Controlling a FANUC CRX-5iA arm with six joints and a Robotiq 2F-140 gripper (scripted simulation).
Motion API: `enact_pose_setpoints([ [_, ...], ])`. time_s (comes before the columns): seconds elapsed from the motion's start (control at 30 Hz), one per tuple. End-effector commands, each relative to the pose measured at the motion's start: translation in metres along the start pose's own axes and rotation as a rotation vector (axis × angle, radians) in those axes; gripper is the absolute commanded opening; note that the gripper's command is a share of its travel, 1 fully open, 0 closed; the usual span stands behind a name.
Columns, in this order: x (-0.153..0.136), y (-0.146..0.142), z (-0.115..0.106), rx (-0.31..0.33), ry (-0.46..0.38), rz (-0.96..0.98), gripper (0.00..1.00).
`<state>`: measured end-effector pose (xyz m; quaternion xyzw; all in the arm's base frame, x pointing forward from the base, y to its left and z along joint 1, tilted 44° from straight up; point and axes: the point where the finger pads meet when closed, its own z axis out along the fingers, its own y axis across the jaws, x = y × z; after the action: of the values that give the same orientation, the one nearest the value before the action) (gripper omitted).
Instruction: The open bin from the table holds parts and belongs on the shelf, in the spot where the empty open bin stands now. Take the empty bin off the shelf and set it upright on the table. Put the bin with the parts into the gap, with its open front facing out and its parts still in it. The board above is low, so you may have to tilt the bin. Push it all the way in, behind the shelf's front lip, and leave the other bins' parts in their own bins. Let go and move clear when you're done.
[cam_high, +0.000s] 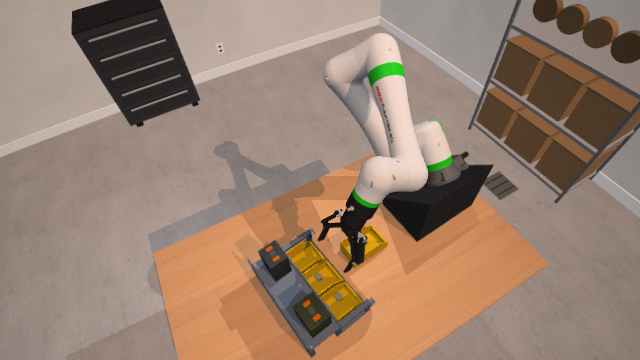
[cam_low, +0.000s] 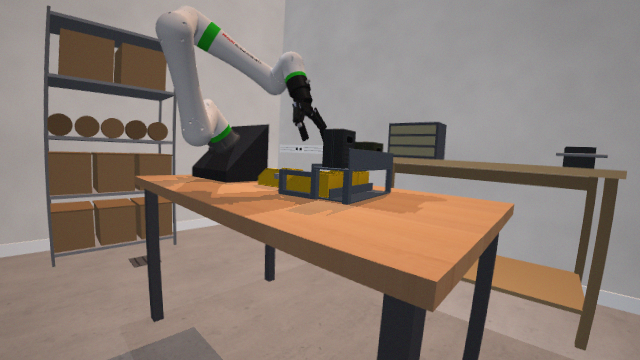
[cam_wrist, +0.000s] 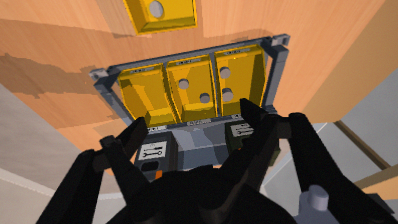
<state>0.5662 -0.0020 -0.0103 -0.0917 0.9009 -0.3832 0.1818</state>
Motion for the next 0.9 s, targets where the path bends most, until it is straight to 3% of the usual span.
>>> enact_pose_setpoints([
  [0.0,-0.0009,0.0002,-0.0007,0.000,-0.002,0.000,1.00],
  [0.67,-0.0009,0.0002,-0.0007,0.000,-0.002,0.000,1.00],
  [0.7,-0.0009,0.0002,-0.0007,0.000,-0.002,0.000,0.10],
  [0.87,-0.0009,0.0002,-0.0007,0.000,-0.002,0.000,0.10],
])
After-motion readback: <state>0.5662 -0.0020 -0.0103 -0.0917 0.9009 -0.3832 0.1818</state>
